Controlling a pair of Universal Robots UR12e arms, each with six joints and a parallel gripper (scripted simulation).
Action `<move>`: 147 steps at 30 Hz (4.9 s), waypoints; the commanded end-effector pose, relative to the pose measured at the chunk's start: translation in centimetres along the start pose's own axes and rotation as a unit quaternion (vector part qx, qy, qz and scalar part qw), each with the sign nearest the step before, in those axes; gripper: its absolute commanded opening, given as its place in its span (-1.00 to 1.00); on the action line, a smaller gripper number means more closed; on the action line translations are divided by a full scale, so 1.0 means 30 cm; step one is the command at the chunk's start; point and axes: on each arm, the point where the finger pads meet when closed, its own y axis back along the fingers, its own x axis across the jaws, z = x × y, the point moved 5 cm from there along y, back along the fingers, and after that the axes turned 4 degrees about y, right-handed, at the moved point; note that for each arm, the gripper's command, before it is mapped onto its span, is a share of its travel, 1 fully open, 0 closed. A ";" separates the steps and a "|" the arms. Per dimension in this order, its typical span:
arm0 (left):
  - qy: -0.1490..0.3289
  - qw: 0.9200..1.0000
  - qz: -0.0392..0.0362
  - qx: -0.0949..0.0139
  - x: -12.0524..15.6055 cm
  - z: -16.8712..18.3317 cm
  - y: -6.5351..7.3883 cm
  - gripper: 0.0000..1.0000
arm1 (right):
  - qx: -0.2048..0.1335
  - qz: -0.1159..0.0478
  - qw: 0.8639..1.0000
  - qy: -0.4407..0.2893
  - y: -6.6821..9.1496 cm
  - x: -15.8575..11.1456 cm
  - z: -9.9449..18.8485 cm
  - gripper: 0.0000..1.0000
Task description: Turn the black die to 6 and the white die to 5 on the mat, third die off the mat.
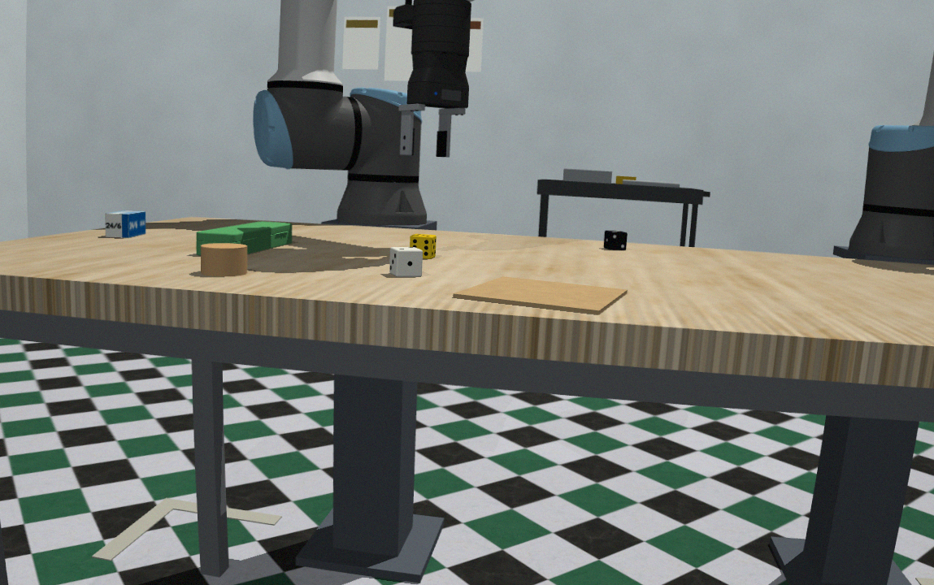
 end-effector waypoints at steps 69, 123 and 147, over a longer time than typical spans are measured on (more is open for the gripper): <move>0.534 0.839 -0.036 -0.100 0.707 -0.784 -0.206 1.00 | -0.001 -0.001 1.000 0.000 -0.309 -0.042 0.053 1.00; 0.534 0.839 -0.036 -0.100 0.707 -0.784 -0.206 1.00 | -0.001 -0.001 1.000 0.000 -0.308 -0.386 0.418 1.00; 0.534 0.839 -0.036 -0.100 0.707 -0.784 -0.206 1.00 | -0.001 -0.001 1.000 0.000 -0.308 -0.384 0.418 1.00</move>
